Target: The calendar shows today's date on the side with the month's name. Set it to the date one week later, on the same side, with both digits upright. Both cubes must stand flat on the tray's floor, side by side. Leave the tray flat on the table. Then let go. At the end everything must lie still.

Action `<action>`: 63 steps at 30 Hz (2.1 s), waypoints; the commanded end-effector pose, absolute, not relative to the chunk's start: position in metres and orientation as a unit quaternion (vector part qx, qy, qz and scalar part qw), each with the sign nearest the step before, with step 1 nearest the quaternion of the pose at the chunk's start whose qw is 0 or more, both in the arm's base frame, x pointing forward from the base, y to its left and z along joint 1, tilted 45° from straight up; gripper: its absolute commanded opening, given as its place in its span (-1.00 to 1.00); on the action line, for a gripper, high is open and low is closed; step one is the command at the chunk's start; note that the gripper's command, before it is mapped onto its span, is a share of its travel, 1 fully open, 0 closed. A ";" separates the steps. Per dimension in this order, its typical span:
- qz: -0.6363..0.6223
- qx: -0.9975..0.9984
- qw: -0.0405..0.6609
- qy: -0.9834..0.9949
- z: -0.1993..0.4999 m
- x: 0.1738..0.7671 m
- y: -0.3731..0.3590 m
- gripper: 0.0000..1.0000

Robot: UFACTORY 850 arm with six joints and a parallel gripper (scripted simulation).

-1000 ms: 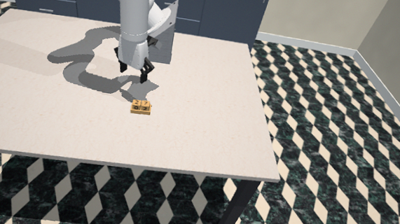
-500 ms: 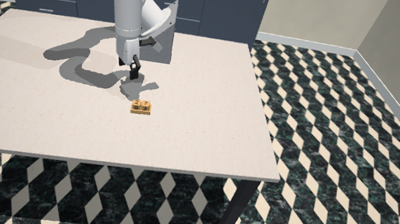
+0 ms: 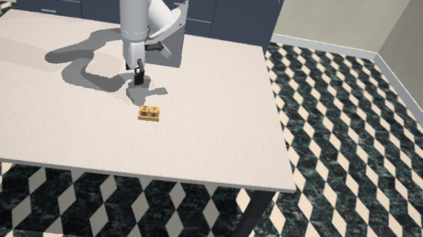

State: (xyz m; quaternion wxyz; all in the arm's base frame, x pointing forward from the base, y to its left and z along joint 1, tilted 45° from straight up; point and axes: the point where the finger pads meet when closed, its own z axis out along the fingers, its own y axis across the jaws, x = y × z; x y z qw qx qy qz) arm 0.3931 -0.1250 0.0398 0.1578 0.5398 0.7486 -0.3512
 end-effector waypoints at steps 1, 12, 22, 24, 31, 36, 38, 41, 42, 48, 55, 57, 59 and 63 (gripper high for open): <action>-0.351 0.540 0.159 0.749 0.029 0.391 -0.136 1.00; -0.351 0.540 0.159 0.749 0.005 0.386 -0.159 1.00; -0.351 0.540 0.159 0.749 0.000 0.385 -0.164 1.00; -0.351 0.540 0.159 0.749 -0.004 0.385 -0.168 1.00; -0.351 0.540 0.159 0.749 -0.013 0.383 -0.177 1.00; -0.351 0.540 0.159 0.749 -0.016 0.382 -0.180 1.00; -0.351 0.540 0.159 0.749 -0.016 0.382 -0.180 1.00; -0.351 0.540 0.159 0.749 -0.016 0.382 -0.180 1.00; -0.351 0.540 0.159 0.749 -0.016 0.382 -0.180 1.00; -0.351 0.540 0.159 0.749 -0.016 0.382 -0.180 1.00; -0.351 0.540 0.159 0.749 -0.016 0.382 -0.180 1.00; -0.351 0.540 0.159 0.749 -0.016 0.382 -0.180 1.00; -0.351 0.540 0.159 0.749 -0.016 0.382 -0.180 1.00; -0.351 0.540 0.159 0.749 -0.016 0.382 -0.180 1.00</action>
